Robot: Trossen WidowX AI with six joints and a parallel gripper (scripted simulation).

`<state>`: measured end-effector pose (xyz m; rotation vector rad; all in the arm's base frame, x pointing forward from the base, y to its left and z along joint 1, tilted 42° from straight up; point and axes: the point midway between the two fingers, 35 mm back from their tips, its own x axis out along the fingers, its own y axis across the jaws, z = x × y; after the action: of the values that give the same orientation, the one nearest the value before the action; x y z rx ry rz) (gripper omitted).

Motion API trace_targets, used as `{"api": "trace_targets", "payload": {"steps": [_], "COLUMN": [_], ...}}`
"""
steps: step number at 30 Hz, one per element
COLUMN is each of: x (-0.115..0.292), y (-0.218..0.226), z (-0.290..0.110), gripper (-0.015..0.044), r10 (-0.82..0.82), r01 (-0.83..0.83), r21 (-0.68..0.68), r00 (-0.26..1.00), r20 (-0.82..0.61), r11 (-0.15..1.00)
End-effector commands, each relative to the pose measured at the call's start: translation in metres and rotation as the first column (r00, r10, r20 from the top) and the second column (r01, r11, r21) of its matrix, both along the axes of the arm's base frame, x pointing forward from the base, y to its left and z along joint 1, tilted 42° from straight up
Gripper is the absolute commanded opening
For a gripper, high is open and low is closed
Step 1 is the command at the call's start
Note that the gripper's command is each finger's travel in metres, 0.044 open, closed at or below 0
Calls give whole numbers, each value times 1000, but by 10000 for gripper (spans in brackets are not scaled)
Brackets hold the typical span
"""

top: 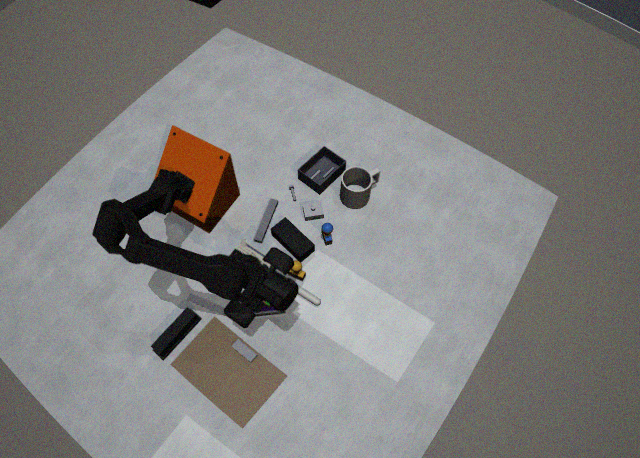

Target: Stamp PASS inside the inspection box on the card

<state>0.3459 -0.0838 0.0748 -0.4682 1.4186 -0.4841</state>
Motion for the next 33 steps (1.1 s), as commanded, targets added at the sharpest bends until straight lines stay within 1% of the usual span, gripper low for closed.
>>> {"api": "trace_targets", "payload": {"steps": [1,15,33], "x": [0,0,-1], "y": [2,6,25], "z": [2,6,27], "gripper": [0,0,0], "r10": [-2,-2,-2], "r01": [2,2,2], "r21": [3,3,5], "r00": [1000,1000,1000], "r20": [2,2,1], "r11": [1000,1000,1000]}}
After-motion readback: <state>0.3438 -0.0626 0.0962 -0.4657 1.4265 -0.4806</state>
